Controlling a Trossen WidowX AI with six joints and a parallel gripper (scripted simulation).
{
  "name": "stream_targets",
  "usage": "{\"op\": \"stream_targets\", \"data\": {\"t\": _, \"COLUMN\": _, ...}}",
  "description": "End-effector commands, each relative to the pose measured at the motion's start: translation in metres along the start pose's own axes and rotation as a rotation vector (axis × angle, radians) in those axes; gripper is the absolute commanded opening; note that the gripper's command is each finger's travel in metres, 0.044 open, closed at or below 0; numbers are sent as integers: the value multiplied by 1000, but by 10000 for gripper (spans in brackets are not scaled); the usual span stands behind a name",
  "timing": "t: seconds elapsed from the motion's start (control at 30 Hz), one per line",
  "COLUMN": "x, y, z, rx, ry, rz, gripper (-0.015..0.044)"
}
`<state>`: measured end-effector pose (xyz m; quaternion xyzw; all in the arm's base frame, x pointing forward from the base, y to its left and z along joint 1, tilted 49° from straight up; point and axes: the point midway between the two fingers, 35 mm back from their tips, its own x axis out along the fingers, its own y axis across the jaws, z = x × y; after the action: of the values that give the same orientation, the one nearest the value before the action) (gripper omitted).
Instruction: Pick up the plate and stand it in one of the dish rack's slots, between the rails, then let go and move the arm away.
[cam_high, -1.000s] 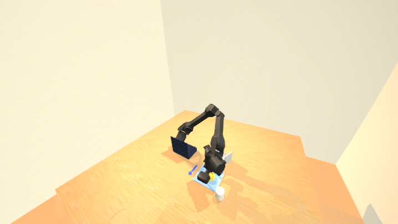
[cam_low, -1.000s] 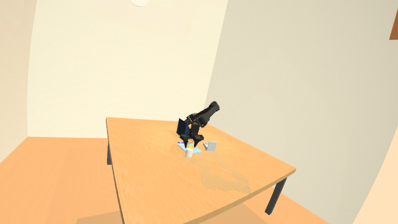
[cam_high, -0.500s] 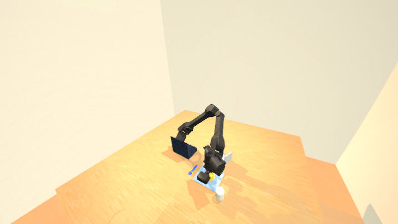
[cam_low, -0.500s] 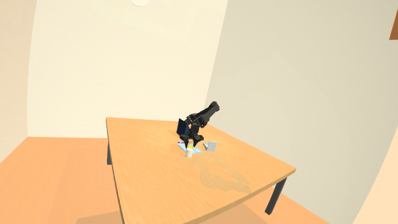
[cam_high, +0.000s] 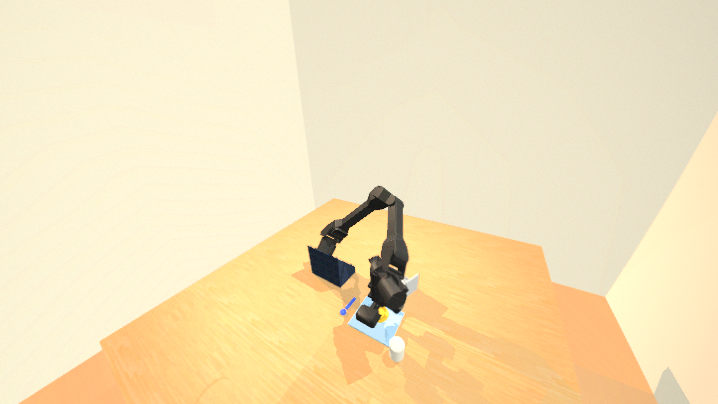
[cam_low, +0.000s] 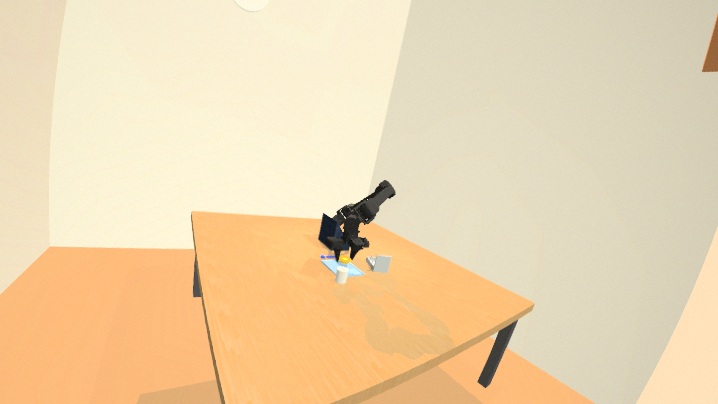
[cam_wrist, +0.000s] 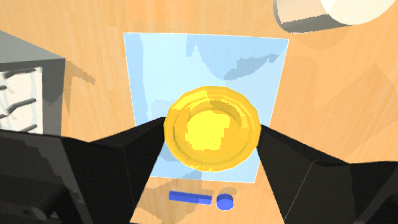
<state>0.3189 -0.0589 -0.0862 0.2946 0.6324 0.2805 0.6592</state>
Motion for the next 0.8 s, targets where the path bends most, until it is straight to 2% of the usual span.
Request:
{"op": "stream_targets", "data": {"t": 0.0, "x": -22, "y": -3, "z": 4, "rx": -5, "ry": -7, "rz": -11, "gripper": 0}}
{"op": "stream_targets", "data": {"t": 0.77, "x": -121, "y": -6, "z": 10, "rx": -7, "ry": -6, "rz": -10, "gripper": 0}}
